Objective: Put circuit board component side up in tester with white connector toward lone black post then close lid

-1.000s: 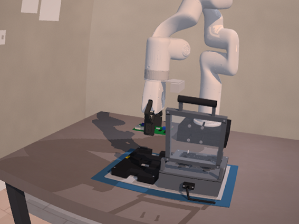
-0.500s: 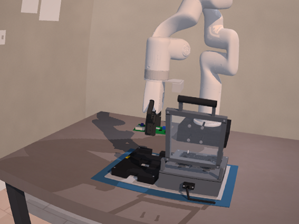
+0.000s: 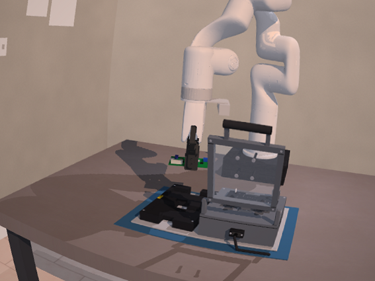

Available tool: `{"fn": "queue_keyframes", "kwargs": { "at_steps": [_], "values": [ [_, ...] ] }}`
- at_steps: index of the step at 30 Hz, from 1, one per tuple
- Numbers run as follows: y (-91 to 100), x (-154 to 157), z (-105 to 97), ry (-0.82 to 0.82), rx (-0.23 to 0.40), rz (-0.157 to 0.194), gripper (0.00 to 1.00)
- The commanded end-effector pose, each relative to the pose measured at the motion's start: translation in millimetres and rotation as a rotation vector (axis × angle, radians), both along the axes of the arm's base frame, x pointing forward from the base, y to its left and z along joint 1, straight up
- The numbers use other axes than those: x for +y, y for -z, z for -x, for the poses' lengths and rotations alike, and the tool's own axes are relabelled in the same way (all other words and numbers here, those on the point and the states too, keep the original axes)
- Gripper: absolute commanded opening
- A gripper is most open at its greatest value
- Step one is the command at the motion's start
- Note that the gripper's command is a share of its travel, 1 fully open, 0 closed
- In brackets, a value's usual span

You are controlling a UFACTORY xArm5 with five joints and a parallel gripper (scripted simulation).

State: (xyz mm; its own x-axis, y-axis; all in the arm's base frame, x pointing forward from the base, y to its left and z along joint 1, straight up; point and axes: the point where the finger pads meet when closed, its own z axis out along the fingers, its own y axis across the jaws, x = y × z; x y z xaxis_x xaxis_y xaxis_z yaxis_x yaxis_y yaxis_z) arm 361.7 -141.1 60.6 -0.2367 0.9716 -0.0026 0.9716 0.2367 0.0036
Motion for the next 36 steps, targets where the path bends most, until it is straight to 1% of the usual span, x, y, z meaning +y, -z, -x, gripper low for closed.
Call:
{"fn": "queue_keyframes", "kwargs": {
  "at_steps": [1, 12, 14, 29, 31, 36],
  "values": [
    [-1.1, -0.5, -1.2, -0.062, -0.003, 0.002, 0.79],
    [-1.1, -0.5, -1.2, -0.255, -0.003, 0.003, 0.79],
    [-1.1, -0.5, -1.2, -0.255, -0.003, 0.003, 0.79],
    [-1.1, -0.5, -1.2, -0.578, -0.002, 0.005, 0.79],
    [-1.1, -0.5, -1.2, -0.578, -0.002, 0.005, 0.79],
    [-1.1, -0.5, -1.2, -0.698, -0.002, 0.005, 0.79]
  ]
}}
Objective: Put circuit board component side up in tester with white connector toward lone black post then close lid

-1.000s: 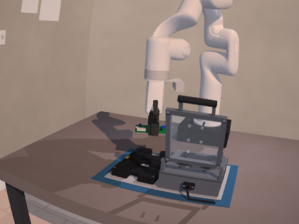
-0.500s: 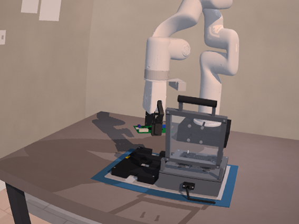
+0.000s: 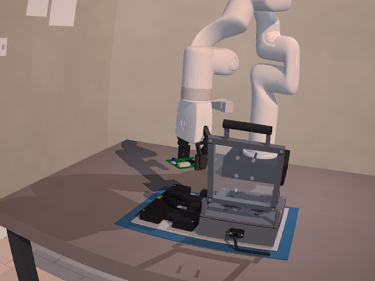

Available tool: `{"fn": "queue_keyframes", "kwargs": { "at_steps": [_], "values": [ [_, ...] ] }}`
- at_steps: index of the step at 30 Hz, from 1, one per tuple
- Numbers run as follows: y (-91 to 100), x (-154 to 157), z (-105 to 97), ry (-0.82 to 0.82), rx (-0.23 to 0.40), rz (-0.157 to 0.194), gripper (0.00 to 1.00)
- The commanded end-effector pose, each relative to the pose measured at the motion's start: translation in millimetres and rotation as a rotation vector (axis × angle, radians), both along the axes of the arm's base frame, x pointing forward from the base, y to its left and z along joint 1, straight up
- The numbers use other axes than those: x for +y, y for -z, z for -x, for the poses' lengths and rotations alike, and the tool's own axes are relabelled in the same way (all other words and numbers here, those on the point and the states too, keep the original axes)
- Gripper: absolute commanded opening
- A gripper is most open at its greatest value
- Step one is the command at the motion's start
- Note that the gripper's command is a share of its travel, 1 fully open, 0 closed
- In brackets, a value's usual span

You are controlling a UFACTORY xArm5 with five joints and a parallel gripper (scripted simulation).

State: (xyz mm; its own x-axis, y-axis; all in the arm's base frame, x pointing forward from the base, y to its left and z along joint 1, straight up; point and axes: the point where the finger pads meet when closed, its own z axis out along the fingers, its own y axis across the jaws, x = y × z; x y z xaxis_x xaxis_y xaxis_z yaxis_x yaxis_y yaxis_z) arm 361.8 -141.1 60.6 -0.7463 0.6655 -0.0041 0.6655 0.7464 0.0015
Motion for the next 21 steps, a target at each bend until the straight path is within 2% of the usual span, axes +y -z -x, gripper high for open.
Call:
{"fn": "queue_keyframes", "kwargs": {
  "at_steps": [1, 21],
  "values": [
    [-1.1, -0.5, -1.2, -0.119, -0.003, 0.002, 0.79],
    [-1.1, -0.5, -1.2, -0.584, -0.002, 0.005, 0.79]
  ]
}}
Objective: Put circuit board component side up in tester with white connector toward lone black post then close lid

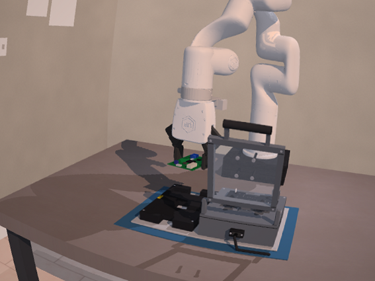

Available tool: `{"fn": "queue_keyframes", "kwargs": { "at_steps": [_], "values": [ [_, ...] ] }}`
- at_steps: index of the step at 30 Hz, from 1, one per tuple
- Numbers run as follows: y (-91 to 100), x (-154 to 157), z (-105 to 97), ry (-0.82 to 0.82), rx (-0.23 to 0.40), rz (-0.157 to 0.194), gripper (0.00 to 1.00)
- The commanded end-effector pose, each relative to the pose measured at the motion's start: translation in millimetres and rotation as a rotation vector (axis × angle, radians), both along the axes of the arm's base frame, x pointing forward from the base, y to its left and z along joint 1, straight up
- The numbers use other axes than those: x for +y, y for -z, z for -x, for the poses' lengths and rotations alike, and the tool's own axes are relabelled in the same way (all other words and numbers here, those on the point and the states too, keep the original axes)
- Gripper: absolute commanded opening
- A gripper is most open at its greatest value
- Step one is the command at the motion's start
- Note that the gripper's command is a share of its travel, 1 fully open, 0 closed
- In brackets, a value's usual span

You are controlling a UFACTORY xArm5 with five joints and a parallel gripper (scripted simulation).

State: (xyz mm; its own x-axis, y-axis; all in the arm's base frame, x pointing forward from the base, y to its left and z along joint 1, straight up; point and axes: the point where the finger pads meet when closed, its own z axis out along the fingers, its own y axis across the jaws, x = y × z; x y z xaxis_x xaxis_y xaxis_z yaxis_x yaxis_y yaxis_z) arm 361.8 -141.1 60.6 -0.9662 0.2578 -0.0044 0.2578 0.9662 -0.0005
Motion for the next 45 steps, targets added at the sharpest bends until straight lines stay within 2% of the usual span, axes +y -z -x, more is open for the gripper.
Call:
{"fn": "queue_keyframes", "kwargs": {
  "at_steps": [1, 6, 8, 23, 25, 40, 45],
  "values": [
    [-1.1, -0.5, -1.2, -0.143, -0.003, 0.002, 0.79],
    [-1.1, -0.5, -1.2, -0.277, -0.003, 0.003, 0.79],
    [-1.1, -0.5, -1.2, -0.277, -0.003, 0.003, 0.79],
    [-1.1, -0.5, -1.2, -0.669, -0.002, 0.005, 0.79],
    [-1.1, -0.5, -1.2, -0.669, -0.002, 0.005, 0.79],
    [-1.1, -0.5, -1.2, -1.028, -0.001, 0.007, 0.79],
    [-1.1, -0.5, -1.2, -1.093, -0.001, 0.007, 0.79]
  ]
}}
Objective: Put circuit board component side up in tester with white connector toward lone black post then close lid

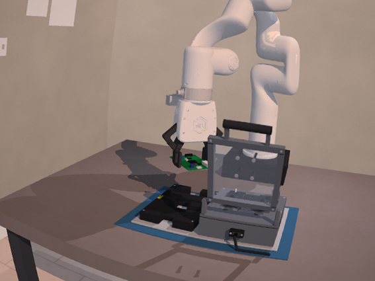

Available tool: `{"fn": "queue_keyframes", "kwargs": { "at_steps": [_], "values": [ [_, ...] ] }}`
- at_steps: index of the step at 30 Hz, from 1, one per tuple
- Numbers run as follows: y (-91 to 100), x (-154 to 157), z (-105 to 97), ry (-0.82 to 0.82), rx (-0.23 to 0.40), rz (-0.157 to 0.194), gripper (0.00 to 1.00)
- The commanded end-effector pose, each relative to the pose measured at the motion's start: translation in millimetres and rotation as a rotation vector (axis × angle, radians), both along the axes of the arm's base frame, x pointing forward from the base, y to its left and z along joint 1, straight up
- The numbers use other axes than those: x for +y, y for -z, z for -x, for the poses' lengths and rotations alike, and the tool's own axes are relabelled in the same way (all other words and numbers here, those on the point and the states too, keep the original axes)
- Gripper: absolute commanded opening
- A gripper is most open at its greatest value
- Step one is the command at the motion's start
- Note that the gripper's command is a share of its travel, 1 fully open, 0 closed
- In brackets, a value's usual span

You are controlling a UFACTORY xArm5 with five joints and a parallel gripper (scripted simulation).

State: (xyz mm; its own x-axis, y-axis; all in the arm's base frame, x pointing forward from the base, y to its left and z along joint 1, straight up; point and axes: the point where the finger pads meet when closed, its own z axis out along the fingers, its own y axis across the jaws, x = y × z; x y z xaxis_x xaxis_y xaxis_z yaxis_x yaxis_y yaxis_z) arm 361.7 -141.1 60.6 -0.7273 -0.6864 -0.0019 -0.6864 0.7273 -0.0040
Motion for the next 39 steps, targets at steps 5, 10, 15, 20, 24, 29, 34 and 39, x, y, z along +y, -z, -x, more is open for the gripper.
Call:
{"fn": "queue_keyframes", "kwargs": {
  "at_steps": [5, 10, 15, 20, 24, 29, 34, 39],
  "values": [
    [-1.1, -0.5, -1.2, -0.18, -0.003, 0.002, 0.79],
    [-1.1, -0.5, -1.2, -0.275, -0.003, 0.003, 0.79],
    [-1.1, -0.5, -1.2, -0.329, -0.003, 0.003, 0.79],
    [-1.1, -0.5, -1.2, -0.412, -0.002, 0.004, 0.79],
    [-1.1, -0.5, -1.2, -0.471, -0.002, 0.004, 0.79],
    [-1.1, -0.5, -1.2, -0.538, -0.002, 0.004, 0.79],
    [-1.1, -0.5, -1.2, -0.573, -0.002, 0.005, 0.79],
    [-1.1, -0.5, -1.2, -0.624, -0.002, 0.005, 0.79]
  ]
}}
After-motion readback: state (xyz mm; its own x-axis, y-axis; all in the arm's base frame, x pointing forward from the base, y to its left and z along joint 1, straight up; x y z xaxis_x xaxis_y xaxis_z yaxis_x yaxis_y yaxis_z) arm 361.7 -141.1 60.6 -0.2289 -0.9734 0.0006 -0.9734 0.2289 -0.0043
